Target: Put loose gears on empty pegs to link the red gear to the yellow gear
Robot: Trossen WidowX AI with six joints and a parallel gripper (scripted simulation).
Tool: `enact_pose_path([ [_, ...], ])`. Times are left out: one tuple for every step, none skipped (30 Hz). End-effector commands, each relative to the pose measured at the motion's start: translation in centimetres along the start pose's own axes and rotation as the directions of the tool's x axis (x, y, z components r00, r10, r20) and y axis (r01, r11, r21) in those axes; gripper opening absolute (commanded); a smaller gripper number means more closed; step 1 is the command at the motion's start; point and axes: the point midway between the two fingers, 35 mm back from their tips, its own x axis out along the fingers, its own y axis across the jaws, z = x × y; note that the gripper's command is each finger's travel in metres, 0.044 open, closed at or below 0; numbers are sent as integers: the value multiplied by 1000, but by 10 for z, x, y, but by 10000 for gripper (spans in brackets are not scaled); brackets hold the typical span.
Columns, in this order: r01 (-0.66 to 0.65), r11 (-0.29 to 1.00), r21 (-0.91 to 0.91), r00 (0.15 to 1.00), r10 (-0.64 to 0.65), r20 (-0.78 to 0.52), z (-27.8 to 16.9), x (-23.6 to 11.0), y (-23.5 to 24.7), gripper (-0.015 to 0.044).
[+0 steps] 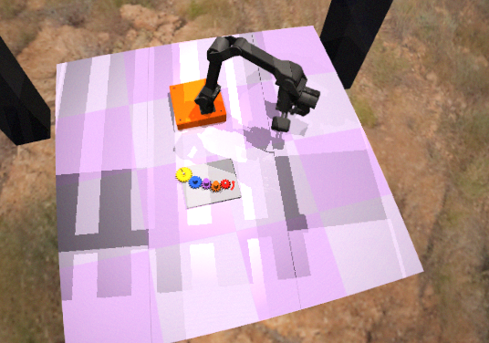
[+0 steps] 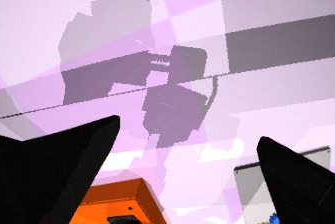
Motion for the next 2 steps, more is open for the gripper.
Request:
enact_pose_path([
  [-1, 1000, 3, 1000, 1, -1, 0, 0, 0, 440],
  [-1, 1000, 3, 1000, 1, -1, 0, 0, 0, 440],
])
